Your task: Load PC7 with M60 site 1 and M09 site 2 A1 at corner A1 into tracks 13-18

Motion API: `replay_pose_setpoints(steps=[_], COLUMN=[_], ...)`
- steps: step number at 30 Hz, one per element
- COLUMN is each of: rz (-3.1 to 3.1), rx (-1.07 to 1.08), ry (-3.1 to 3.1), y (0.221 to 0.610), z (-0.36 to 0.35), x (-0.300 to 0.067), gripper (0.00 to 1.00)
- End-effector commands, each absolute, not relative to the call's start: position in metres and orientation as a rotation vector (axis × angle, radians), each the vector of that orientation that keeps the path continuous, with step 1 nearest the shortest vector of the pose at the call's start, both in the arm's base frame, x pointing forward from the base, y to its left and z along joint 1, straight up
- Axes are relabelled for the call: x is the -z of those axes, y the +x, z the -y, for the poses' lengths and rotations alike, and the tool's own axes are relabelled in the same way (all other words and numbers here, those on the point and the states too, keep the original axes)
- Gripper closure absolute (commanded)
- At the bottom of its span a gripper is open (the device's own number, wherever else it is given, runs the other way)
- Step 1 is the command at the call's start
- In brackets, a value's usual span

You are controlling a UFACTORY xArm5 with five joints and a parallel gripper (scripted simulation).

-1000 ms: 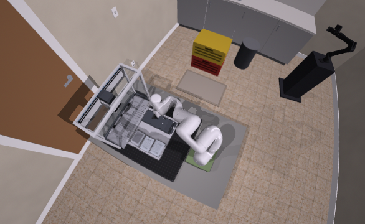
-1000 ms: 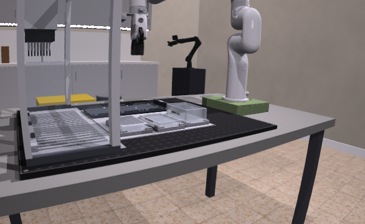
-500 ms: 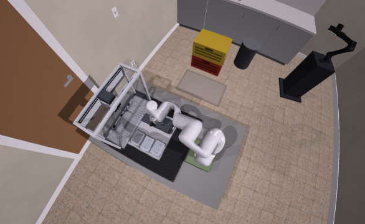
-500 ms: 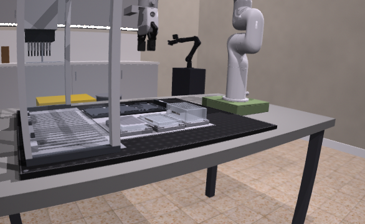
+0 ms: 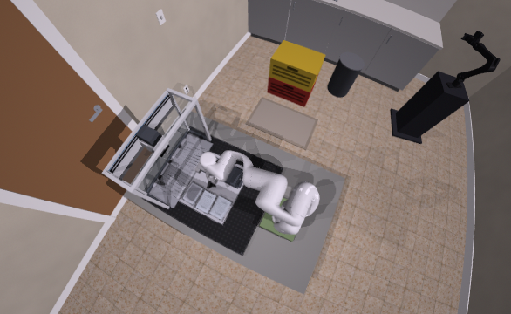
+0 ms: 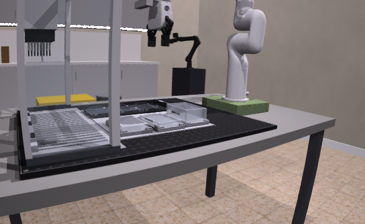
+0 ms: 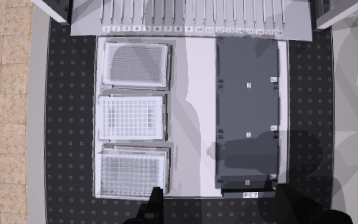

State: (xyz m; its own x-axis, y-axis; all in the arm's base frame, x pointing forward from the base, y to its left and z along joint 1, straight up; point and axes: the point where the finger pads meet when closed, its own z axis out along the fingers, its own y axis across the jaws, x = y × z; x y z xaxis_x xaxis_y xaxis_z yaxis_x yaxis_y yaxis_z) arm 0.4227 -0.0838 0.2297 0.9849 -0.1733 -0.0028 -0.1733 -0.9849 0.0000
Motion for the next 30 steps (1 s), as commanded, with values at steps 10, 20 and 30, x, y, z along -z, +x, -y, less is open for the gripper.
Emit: replay_pose_setpoints(steps=[10, 20, 30], rz=[-0.032, 0.386, 0.797], rx=[0.005, 0.005, 0.004], ry=[-3.142, -3.117, -3.037], y=[0.412, 0.408, 0.404], z=[0.030, 0.006, -0.018], x=[-0.235, -0.203, -0.171], gripper=[0.00, 0.00, 0.00])
